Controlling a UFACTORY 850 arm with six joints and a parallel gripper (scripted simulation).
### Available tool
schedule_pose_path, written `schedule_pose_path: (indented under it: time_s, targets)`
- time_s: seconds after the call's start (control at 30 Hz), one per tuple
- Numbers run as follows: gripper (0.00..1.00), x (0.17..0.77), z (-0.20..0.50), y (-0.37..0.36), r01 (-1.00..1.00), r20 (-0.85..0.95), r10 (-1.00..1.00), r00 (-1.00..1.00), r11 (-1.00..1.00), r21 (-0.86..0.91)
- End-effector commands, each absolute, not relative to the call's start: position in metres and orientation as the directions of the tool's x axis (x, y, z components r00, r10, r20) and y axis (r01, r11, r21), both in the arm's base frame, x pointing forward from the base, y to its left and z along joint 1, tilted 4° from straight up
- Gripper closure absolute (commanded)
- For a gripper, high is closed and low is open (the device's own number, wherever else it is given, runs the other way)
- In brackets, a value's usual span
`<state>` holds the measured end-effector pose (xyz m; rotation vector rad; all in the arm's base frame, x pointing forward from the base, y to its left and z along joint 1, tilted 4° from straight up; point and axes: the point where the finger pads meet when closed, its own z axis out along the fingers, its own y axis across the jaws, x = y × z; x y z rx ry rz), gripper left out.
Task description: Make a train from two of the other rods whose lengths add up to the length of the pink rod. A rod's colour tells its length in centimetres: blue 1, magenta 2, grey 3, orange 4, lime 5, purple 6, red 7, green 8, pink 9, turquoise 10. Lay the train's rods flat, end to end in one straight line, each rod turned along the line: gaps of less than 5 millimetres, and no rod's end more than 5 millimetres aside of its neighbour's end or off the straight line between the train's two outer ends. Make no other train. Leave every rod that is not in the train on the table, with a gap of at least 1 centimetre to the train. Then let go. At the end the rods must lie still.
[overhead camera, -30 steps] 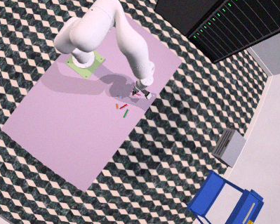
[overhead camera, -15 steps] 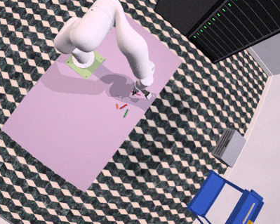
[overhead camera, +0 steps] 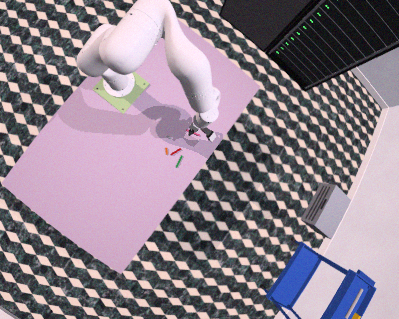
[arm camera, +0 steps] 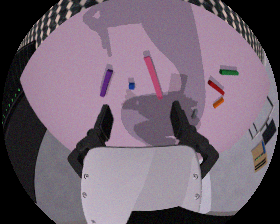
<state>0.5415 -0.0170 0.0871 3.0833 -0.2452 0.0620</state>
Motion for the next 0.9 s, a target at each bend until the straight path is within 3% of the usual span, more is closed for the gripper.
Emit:
schedule_pose_path:
  time_s: [0.0, 0.53, 0.87]
  targets:
    - [0.00, 0.5423, 0.0879, -0.0170, -0.159, 0.046, -0.157, 0.987, -0.986, 0.044]
    - [0.00, 0.5424, 0.0880, -0.0168, -0.175, 0.046, -0.173, 0.984, -0.984, 0.044]
    - [0.00, 0.5430, 0.0893, -0.0142, -0.442, 0.057, -0.440, 0.896, -0.896, 0.029]
